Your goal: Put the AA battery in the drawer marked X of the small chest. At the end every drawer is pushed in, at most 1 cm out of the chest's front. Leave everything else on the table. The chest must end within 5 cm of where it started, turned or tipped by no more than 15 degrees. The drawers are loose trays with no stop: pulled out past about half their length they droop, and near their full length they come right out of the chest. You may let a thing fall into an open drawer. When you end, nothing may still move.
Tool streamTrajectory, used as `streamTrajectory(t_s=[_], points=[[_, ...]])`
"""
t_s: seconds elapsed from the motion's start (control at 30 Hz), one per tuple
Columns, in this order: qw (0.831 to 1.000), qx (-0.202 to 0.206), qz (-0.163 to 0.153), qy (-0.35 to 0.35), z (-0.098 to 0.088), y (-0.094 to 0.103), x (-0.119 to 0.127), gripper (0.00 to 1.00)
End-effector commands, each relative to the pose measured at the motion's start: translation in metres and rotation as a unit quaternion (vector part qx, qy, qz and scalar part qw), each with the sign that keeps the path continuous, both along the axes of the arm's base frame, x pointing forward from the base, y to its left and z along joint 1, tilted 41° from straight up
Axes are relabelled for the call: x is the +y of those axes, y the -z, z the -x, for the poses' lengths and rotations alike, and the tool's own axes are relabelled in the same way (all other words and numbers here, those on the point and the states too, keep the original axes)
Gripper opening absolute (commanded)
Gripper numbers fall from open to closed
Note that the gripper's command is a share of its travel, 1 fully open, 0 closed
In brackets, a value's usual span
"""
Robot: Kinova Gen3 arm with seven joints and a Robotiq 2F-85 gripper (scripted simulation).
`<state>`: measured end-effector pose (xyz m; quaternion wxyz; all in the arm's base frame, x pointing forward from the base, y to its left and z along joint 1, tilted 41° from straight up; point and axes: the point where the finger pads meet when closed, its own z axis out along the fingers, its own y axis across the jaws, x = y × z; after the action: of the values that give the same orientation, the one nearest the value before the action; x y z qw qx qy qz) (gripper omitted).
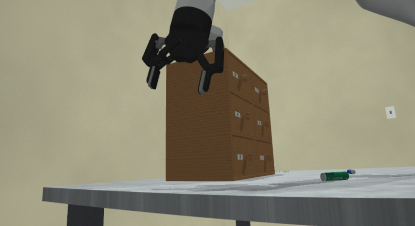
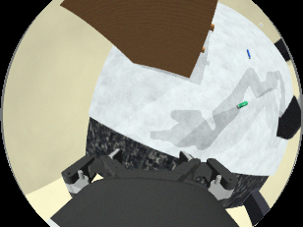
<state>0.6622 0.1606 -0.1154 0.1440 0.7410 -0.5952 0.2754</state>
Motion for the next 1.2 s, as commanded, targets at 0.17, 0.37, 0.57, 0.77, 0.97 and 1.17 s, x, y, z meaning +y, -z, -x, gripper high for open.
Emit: streamTrajectory(t_s=[0.17, 0.37, 0.57, 0.77, 0.97, 1.17], points=[[1.000, -0.001, -0.001, -0.001, -0.0006, -0.0012, 0.0015, 1.00], [1.000, -0.001, -0.001, -0.001, -0.0006, -0.0012, 0.0015, 1.00], [1.000, -0.001, -0.001, -0.001, -0.0006, -0.0012, 0.0015, 1.00], [1.000, 0.000, 0.000, -0.002, -0.0004, -0.0016, 0.0016, 1.00], [1.000, 0.006, 0.002, -0.008, 0.0006, -0.0034, 0.0022, 1.00], [1.000, 0.013, 0.005, -0.016, 0.0019, -0.0059, 0.0030, 1.00]])
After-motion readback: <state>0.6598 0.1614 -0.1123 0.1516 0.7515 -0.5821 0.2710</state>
